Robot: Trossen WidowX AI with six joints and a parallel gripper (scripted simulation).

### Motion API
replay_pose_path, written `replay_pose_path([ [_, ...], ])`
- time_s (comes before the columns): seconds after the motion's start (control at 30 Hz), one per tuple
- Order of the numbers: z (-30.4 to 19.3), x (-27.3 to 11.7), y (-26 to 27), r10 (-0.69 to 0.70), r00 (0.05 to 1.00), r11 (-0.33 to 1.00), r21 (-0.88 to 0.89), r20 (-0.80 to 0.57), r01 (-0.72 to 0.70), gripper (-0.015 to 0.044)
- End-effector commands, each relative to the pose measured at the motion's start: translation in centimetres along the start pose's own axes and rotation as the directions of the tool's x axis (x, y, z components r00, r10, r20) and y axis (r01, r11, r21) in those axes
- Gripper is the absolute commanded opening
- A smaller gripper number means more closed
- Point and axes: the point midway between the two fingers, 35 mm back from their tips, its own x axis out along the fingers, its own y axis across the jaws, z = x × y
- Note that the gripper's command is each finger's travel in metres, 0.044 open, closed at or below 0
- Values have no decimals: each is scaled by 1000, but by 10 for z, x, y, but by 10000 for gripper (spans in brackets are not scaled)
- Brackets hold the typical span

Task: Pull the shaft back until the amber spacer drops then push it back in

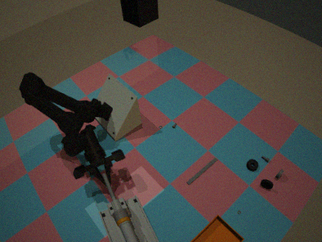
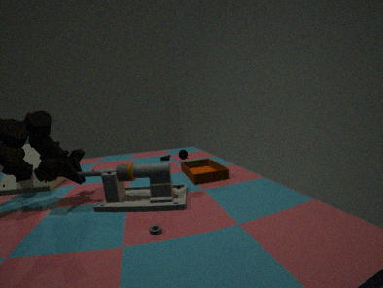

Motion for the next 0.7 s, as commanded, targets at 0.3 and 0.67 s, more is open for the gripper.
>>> replay_pose_path([
  [0.3,1,-1,0,-1,1000,1000,2,1,1,0],
  [0.67,2,-2,0,-1,1000,1000,2,1,1,0],
])
